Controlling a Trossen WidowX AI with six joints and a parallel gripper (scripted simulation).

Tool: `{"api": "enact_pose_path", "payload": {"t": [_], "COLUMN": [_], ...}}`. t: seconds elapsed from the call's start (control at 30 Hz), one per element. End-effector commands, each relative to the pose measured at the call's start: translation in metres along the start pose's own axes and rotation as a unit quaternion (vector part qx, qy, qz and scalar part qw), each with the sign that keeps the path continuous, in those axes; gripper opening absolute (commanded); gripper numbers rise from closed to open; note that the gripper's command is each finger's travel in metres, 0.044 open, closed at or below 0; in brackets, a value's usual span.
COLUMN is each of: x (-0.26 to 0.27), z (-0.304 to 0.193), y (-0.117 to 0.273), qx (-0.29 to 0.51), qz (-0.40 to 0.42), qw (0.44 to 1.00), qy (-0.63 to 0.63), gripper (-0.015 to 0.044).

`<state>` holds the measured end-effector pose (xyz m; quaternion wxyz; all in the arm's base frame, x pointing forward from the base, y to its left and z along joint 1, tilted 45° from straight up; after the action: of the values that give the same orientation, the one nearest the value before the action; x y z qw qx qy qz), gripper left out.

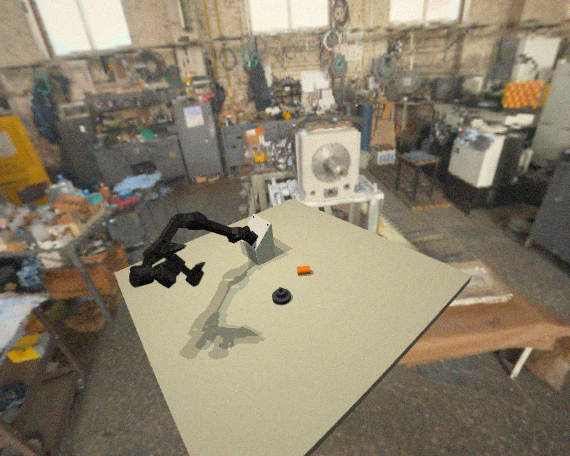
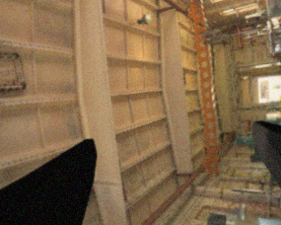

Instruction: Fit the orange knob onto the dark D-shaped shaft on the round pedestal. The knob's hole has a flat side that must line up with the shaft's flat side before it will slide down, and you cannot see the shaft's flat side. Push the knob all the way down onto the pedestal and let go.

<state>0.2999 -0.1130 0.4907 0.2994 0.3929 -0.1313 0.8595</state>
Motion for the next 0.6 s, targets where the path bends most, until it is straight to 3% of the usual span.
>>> {"api": "enact_pose_path", "payload": {"t": [0.0,0.3,0.57], "x": [-0.004,-0.126,-0.214], "z": [0.000,-0.037,-0.131], "y": [-0.003,-0.094,-0.177], "qx": [0.001,0.074,0.231], "qz": [-0.004,-0.139,-0.273], "qw": [1.000,0.987,0.934], "qy": [-0.002,-0.041,-0.018], "gripper": [0.0426,0.0440,0.0440]}}
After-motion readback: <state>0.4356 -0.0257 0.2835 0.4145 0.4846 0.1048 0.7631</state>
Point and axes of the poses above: the point midway between the two fingers, 35 mm back from their tips, its own y axis back along the fingers, its own x axis across the jaws, z = x × y, the point moved 6 cm from there along y, back along the fingers, and after that the axes turned 15 degrees about y, right-handed, at the moved point
